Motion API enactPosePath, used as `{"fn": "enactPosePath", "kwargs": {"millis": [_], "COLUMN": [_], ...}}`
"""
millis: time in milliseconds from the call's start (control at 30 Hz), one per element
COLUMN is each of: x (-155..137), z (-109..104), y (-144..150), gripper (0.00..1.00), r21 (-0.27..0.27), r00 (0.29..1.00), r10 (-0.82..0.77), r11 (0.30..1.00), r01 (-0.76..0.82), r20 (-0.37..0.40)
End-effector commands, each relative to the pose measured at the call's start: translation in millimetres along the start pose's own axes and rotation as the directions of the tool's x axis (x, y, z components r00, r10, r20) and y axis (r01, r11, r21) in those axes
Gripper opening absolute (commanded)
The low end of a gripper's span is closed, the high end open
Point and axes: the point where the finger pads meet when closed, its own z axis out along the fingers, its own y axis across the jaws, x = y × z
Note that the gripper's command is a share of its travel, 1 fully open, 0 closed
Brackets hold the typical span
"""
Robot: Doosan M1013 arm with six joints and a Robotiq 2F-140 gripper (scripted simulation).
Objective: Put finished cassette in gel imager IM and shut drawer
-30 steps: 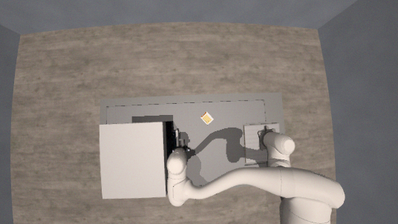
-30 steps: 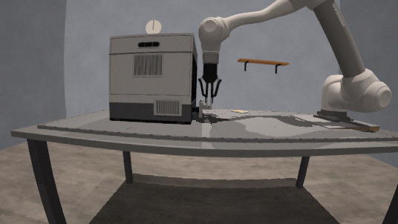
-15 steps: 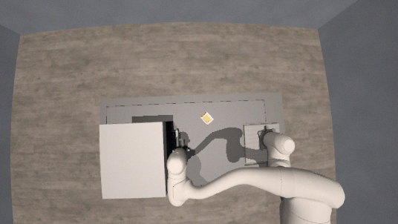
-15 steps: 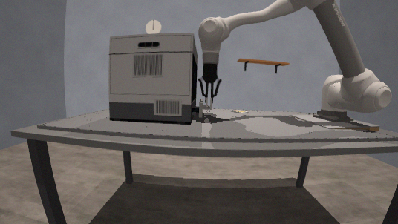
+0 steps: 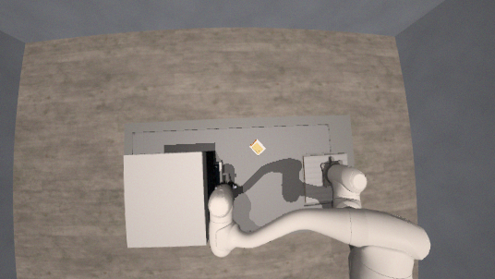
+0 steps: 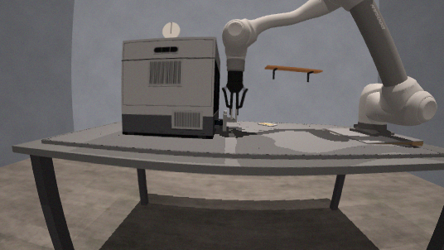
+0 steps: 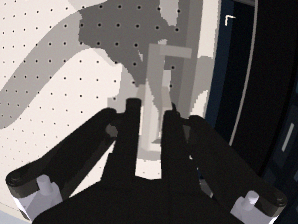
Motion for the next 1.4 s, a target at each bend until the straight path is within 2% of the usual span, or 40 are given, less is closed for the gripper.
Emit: {"fn": "enactPosePath", "kwargs": {"millis": [0,1367], "x": [0,0], "z": [0,0], "y": [-3,-51], "gripper": [0.10,0.10], "r21": [0.000,0.000], "r00": [1.000,1.000], "r10": [0.000,0.000], "r11": [1.000,1.000], "r01": [0.000,0.000], "r20": [0.000,0.000]}}
